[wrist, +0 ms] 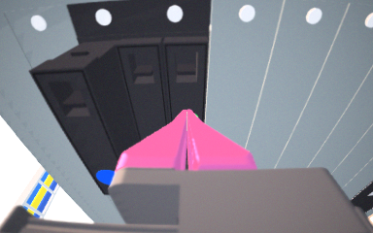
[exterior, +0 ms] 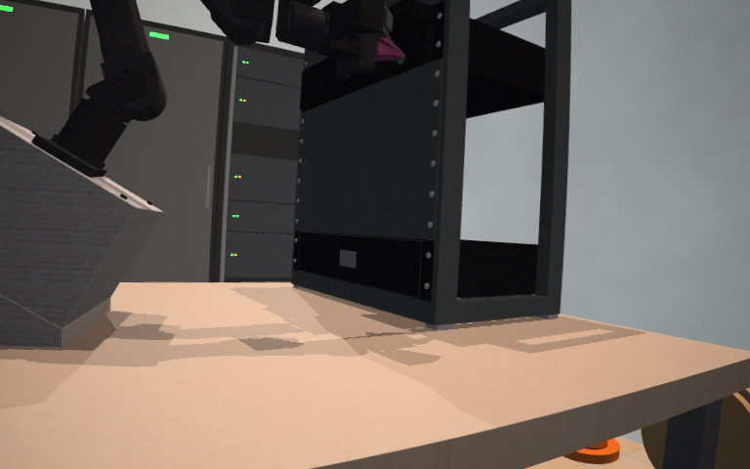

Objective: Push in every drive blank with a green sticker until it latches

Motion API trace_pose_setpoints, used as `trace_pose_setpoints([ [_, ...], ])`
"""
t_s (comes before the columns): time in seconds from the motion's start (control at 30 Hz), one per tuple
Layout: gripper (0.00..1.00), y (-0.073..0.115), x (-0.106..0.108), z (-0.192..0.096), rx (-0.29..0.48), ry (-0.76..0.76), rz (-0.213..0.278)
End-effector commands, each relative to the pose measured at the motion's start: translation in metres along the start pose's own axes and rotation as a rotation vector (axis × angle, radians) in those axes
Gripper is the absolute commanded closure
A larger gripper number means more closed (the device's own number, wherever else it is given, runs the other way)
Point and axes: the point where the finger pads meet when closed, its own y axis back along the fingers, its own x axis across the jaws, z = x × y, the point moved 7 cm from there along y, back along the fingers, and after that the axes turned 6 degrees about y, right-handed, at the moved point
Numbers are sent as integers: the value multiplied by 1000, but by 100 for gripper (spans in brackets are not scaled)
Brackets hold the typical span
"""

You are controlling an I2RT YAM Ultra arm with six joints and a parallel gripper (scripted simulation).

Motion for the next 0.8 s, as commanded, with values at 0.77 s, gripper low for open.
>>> trace_pose_setpoints([
  [0.77, 100, 27, 0, 4, -39, 8, -2],
])
